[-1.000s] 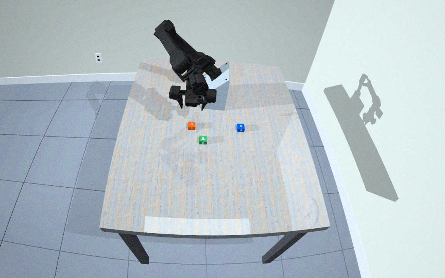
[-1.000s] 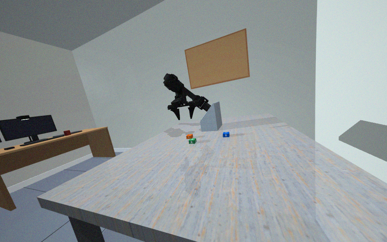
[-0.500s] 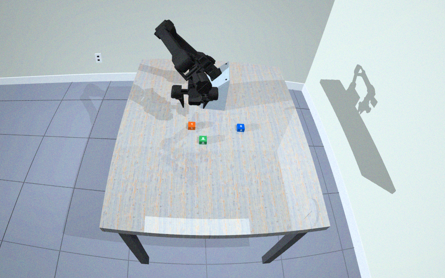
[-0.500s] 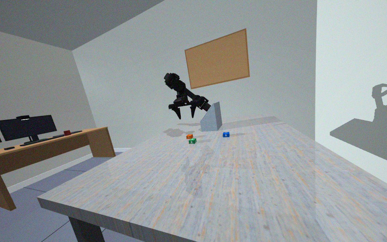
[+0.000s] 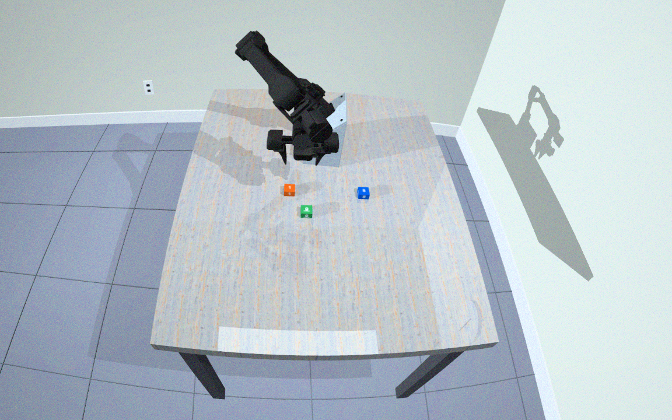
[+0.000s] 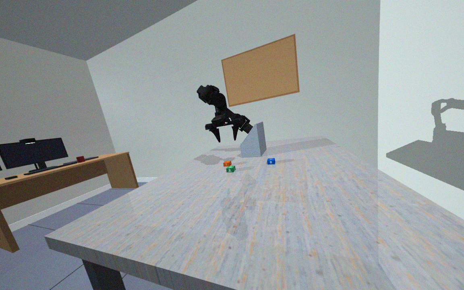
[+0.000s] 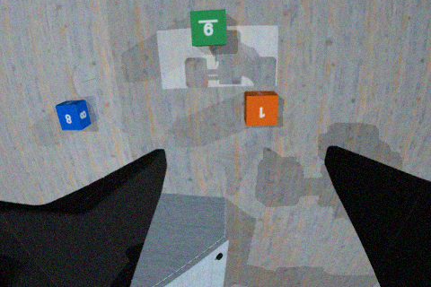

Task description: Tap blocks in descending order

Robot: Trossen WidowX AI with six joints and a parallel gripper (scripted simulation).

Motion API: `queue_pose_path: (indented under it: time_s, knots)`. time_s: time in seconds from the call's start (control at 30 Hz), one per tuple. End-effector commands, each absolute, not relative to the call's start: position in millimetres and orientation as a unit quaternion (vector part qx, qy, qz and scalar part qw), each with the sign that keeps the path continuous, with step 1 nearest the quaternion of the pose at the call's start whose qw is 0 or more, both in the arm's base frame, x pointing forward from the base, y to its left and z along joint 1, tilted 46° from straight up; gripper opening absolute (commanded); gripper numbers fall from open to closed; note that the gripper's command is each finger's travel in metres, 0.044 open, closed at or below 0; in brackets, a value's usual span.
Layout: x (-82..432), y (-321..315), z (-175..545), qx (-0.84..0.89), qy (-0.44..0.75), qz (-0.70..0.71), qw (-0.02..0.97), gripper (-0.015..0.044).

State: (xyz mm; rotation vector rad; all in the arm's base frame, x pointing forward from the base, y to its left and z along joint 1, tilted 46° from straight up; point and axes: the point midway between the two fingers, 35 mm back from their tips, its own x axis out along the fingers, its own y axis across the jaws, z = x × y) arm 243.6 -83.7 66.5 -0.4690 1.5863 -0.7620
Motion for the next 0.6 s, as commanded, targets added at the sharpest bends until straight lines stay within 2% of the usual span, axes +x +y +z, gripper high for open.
queue_pose_path:
  time_s: [0.0, 0.3, 0.57]
  knots:
    - [262.0, -39.4, 26.0, -0.203, 0.692, -0.317, 0.616, 0.0400]
    - [254.6, 51.8, -69.0, -0.205, 0.691, -0.326, 0.612, 0.0400]
    - [253.0, 55.0, -73.0, -0.206, 0.691, -0.327, 0.611, 0.0400]
